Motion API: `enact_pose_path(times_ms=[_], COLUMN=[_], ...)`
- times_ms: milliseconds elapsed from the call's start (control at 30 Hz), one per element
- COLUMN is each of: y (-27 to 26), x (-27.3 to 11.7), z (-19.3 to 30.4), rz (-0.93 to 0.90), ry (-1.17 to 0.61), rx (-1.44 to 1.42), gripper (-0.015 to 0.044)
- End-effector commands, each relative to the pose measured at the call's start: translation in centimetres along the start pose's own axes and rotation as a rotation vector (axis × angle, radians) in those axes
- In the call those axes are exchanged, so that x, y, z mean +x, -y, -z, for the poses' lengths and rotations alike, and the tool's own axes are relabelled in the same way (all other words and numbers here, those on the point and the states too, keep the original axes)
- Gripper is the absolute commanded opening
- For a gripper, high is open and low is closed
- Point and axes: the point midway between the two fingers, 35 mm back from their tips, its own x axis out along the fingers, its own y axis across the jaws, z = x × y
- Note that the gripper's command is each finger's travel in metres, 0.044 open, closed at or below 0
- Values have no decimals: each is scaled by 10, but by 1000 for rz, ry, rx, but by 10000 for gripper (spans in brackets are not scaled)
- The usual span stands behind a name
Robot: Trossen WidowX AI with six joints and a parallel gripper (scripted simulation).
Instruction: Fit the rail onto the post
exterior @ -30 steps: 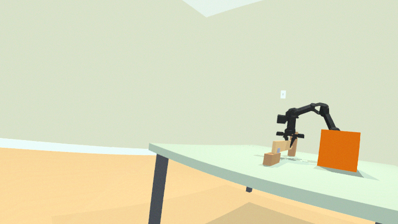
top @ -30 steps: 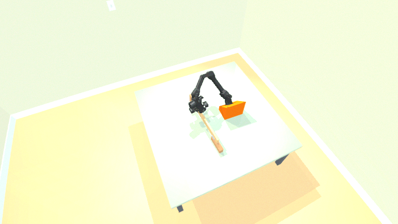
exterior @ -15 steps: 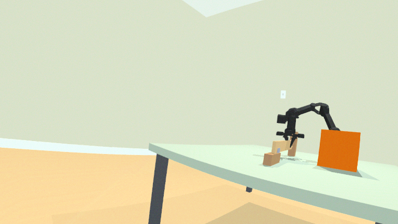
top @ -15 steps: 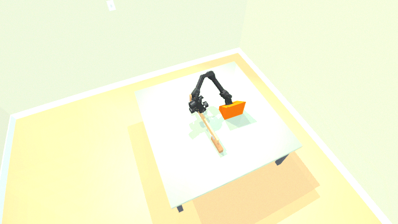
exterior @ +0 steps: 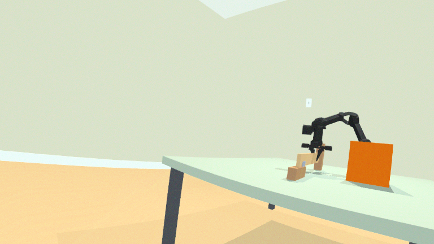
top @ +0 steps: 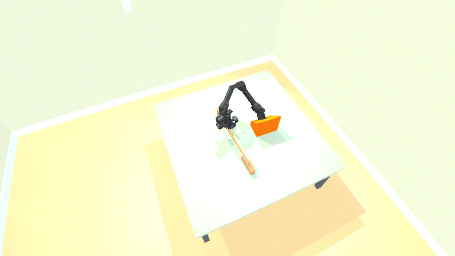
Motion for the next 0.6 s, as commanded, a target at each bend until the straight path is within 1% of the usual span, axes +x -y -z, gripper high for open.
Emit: enact_pose_path(times_ms=[0, 567], y=[0, 0], x=[-1, -2], z=[-1, 0], rz=[4, 4], ry=[4, 4], rx=[-1, -1], gripper=[0, 0])
